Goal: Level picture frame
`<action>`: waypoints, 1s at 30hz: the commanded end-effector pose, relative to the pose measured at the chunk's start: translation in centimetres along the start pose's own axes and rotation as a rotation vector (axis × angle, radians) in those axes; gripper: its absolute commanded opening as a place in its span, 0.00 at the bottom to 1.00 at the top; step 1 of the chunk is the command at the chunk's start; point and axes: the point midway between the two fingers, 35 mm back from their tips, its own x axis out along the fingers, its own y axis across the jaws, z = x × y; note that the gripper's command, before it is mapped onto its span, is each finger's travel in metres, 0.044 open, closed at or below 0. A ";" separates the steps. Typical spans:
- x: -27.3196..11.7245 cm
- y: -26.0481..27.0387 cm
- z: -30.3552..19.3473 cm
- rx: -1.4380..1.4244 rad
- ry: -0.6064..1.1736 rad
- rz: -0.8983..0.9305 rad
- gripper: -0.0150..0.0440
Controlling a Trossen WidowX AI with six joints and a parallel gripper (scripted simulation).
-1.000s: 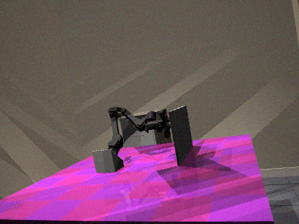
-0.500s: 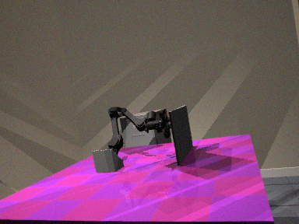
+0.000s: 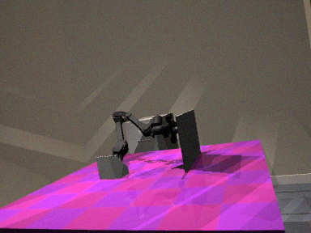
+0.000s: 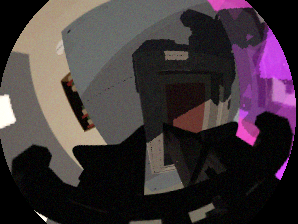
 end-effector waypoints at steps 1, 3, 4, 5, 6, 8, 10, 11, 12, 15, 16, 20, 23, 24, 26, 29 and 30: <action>0.0 0.3 -0.1 0.006 0.001 0.012 0.25; 0.0 0.3 -0.2 0.006 0.002 0.012 0.25; 0.0 0.3 -0.2 0.006 0.002 0.012 0.25; 0.0 0.2 -0.2 0.006 0.002 0.012 0.25; 0.0 0.3 -0.2 0.006 0.002 0.012 0.25; 0.0 0.3 -0.3 0.006 0.002 0.012 0.25; 0.0 0.3 -0.4 0.006 0.002 0.012 0.25; 0.0 0.4 -0.5 0.006 0.002 0.012 0.25; 0.0 0.4 -0.5 0.006 0.002 0.012 0.25; 0.0 0.4 -0.6 0.006 0.002 0.012 0.25; 0.0 0.4 -0.6 0.006 0.002 0.012 0.25; 0.0 0.4 -0.6 0.006 0.002 0.012 0.25; 0.0 0.3 -0.7 0.006 0.002 0.012 0.25; 0.0 0.3 -0.7 0.006 0.002 0.012 0.25; 0.0 0.3 -0.7 0.006 0.002 0.012 0.25; 0.0 0.3 -0.7 0.006 0.002 0.012 0.25; 0.0 0.3 -0.7 0.006 0.002 0.012 0.25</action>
